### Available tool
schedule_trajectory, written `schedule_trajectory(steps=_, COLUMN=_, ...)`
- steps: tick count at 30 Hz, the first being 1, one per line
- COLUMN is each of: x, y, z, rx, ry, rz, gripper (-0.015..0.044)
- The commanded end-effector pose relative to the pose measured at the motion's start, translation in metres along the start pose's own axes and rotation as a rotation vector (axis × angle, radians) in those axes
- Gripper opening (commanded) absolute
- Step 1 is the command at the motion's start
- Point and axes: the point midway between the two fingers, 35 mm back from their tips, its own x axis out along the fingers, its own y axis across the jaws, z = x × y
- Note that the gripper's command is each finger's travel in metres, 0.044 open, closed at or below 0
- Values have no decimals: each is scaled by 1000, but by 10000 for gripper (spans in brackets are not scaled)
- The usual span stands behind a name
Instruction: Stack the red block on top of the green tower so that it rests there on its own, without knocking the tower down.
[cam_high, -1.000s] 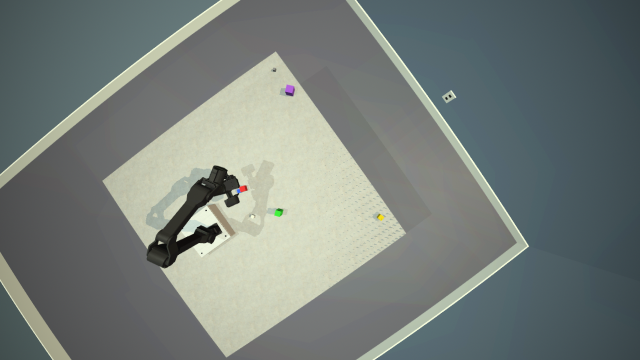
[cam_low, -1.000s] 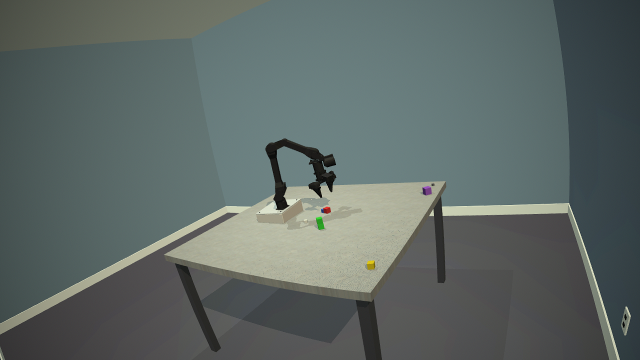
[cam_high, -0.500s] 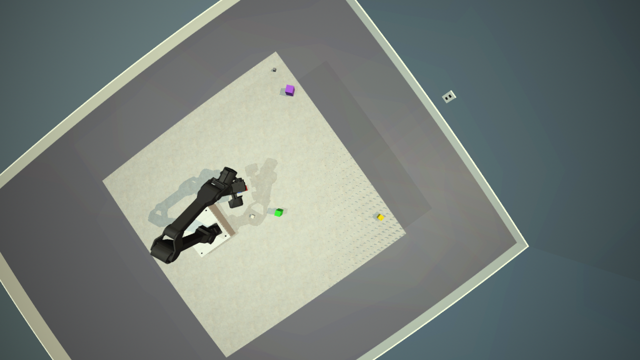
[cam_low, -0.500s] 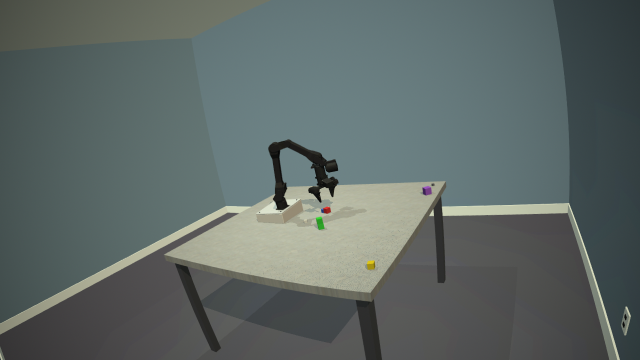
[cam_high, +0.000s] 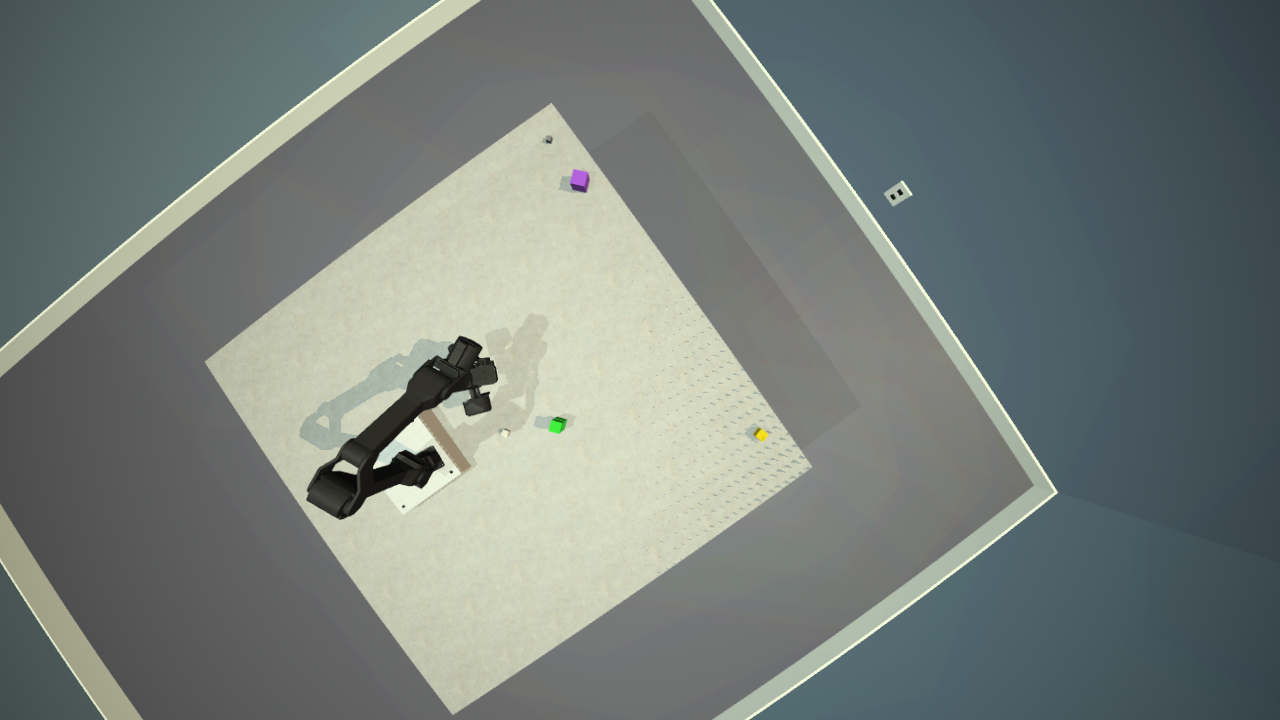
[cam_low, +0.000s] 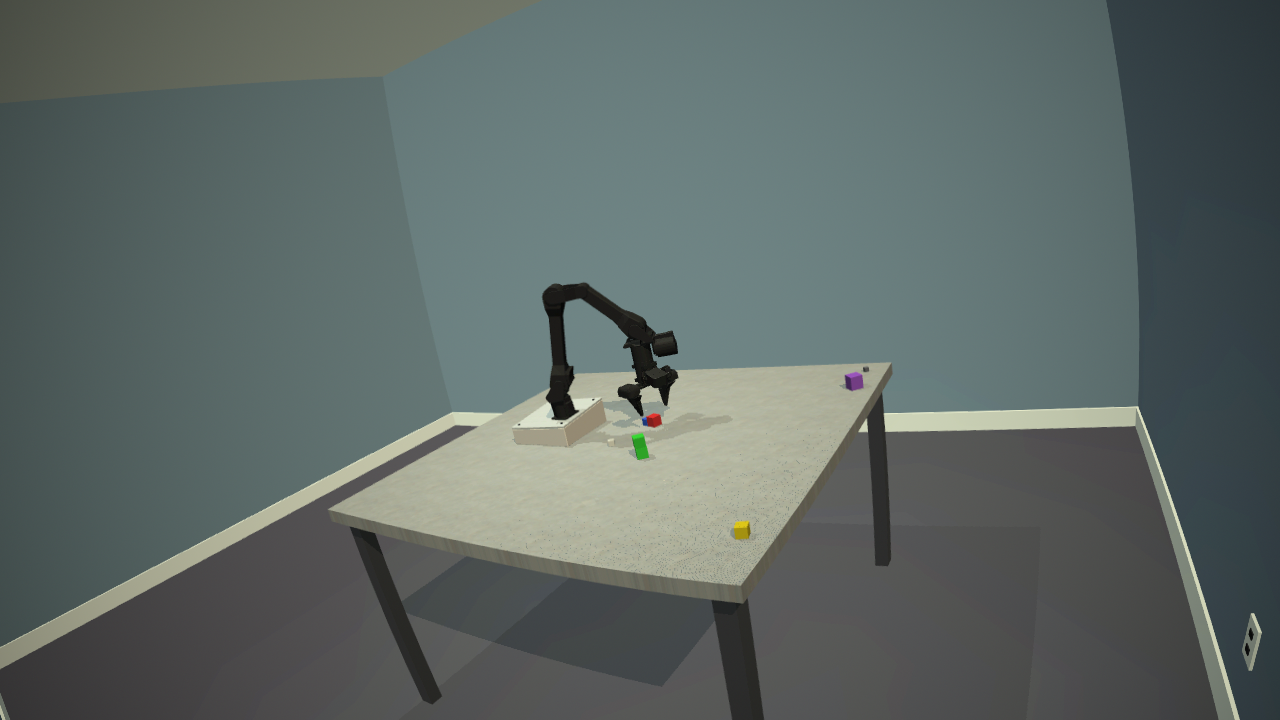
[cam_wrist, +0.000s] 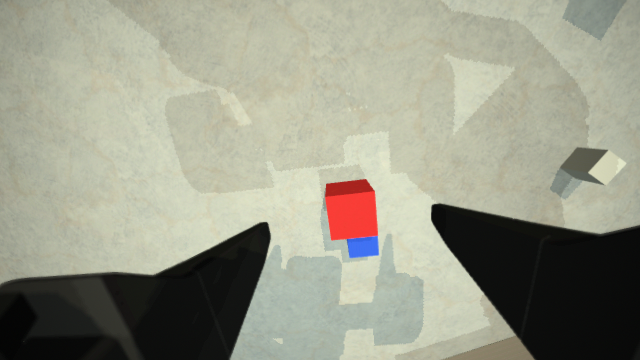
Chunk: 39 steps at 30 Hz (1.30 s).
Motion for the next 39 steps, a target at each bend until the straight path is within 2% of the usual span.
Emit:
schedule_trajectory(steps=1, x=10, y=-3, z=-4, rx=-6, ry=16, rz=-10, gripper=440)
schedule_trajectory(steps=19, x=38, y=-3, z=-5, rx=-6, ry=16, rz=-10, gripper=440)
schedule_trajectory(steps=39, x=37, y=-4, z=-5, rx=-1, ry=10, rz=-9, gripper=440)
